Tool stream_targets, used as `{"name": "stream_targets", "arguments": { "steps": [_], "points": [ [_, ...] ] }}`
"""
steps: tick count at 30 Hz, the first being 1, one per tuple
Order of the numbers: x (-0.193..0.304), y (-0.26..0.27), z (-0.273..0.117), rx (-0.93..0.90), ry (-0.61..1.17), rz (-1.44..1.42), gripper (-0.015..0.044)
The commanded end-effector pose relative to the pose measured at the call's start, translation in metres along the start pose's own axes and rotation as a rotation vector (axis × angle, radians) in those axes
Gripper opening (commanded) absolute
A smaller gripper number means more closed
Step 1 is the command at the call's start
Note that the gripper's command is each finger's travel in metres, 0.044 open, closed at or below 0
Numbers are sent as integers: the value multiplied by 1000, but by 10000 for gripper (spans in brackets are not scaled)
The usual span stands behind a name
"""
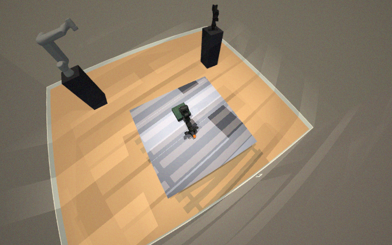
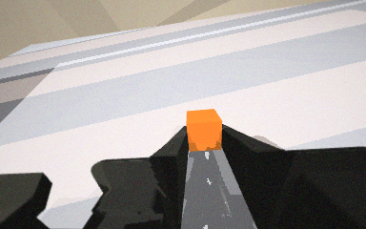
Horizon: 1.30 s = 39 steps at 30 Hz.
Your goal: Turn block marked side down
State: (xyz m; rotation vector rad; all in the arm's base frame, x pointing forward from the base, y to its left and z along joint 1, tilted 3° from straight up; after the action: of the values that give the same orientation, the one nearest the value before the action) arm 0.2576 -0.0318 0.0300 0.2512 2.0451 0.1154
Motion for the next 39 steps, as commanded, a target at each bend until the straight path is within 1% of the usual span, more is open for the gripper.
{"name": "stream_targets", "arguments": {
  "steps": [1, 16, 33, 39],
  "points": [
    [2, 0, -2, -10, -20, 2, 0],
    [2, 0, -3, -13, -29, 2, 0],
    [2, 0, -3, -13, -29, 2, 440],
    [2, 0, -3, -13, -29, 2, 440]
  ]
}}
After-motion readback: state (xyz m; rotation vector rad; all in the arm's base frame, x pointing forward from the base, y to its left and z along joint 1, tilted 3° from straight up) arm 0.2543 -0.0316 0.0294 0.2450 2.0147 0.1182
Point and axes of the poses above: the point midway between the two fingers, 35 mm back from their tips, its own z axis out along the fingers, its own y axis across the jaws, x = y × z, the point moved 10 cm from there along -z, back along the fingers, and after that the axes turned 15 degrees about z, right-handed, at the moved point
